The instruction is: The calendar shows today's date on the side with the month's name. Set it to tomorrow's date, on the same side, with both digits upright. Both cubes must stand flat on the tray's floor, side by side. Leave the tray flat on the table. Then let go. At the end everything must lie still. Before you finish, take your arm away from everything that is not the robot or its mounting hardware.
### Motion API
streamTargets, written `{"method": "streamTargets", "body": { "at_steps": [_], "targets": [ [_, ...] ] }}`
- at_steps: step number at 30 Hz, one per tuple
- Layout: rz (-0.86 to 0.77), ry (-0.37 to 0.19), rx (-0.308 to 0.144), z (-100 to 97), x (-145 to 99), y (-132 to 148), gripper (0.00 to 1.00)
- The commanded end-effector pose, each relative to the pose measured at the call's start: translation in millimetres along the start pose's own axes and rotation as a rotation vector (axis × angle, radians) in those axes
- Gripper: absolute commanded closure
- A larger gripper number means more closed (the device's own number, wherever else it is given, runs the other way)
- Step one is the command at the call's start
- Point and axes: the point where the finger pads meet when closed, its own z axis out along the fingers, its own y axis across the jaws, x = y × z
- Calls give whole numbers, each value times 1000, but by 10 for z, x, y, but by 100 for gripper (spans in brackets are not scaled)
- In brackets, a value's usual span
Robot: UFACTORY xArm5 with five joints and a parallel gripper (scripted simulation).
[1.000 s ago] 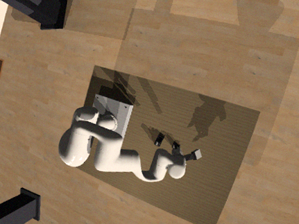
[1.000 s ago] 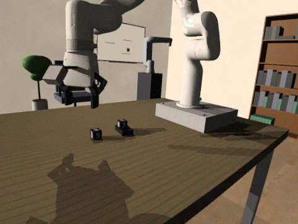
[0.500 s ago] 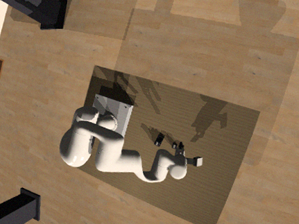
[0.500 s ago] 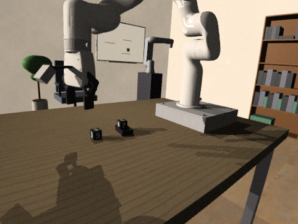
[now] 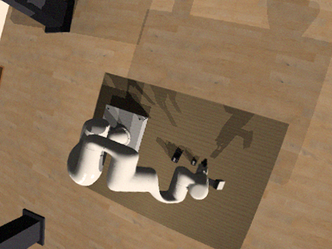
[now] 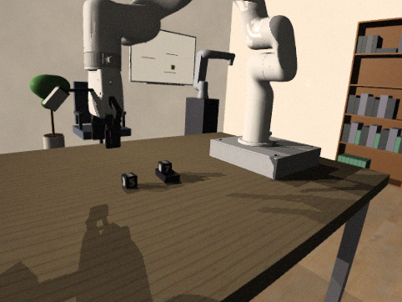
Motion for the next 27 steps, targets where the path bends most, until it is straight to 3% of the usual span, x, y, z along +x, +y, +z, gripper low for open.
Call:
{"method": "streamTargets", "body": {
  "at_steps": [1, 12, 20, 27],
  "targets": [
    [9, 4, 0, -15, 15, 0, 0],
    [9, 4, 0, 229, 16, -2, 0],
    [9, 4, 0, 541, 19, -5, 0],
    [9, 4, 0, 582, 19, -6, 0]
  ]
}}
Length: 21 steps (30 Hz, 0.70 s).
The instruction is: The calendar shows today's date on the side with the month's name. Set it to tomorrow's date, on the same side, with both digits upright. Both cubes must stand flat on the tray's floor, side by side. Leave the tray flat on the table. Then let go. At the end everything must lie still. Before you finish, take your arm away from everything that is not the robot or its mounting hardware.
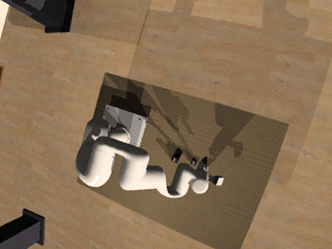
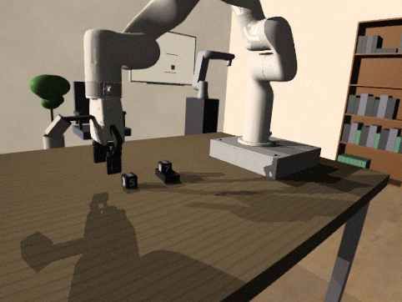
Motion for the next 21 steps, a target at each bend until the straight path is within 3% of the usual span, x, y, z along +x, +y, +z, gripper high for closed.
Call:
{"method": "streamTargets", "body": {
  "at_steps": [1, 14, 21],
  "targets": [
    [0, 6, 0, 8, 24, 0, 0],
    [0, 6, 0, 216, 25, 0, 0],
    [0, 6, 0, 233, 25, 0, 0]
  ]
}}
